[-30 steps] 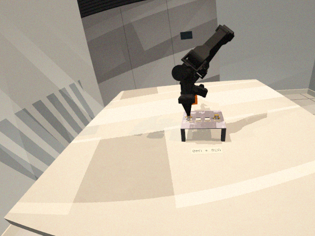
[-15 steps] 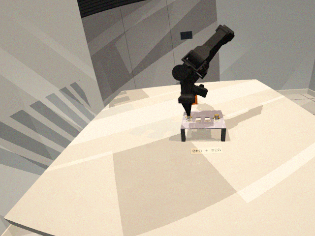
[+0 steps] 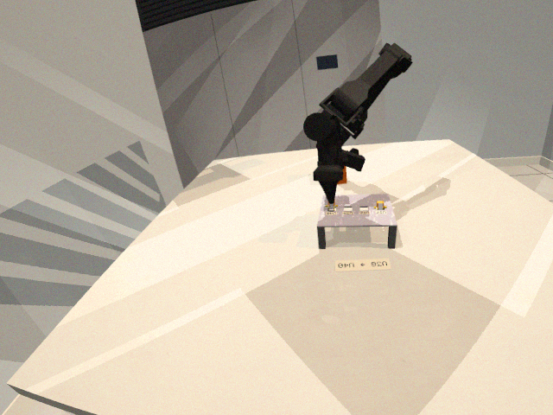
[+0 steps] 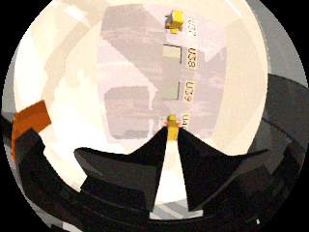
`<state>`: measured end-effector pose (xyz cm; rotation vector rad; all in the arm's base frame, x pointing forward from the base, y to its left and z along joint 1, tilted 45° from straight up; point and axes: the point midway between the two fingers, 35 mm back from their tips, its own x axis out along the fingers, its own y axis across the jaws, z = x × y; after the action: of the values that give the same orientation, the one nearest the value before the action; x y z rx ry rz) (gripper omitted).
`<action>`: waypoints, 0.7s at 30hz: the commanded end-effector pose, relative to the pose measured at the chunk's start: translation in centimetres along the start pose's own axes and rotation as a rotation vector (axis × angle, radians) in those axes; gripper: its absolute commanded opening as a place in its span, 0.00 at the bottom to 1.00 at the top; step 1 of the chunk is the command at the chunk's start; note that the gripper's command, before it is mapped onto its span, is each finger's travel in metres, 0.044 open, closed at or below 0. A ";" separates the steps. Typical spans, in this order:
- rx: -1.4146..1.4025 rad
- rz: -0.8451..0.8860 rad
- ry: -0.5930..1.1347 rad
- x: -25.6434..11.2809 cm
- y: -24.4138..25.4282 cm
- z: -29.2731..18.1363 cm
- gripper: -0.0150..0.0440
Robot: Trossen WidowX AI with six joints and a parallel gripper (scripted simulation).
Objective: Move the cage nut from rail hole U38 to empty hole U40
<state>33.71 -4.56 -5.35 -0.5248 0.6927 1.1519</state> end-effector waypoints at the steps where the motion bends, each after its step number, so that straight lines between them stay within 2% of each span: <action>1: 0.002 -0.006 -0.005 0.0 0.0 0.1 0.30; 21: 0.003 -0.030 -0.005 0.1 0.2 0.1 0.30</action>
<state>33.61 -4.48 -5.37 -0.5323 0.6846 1.1291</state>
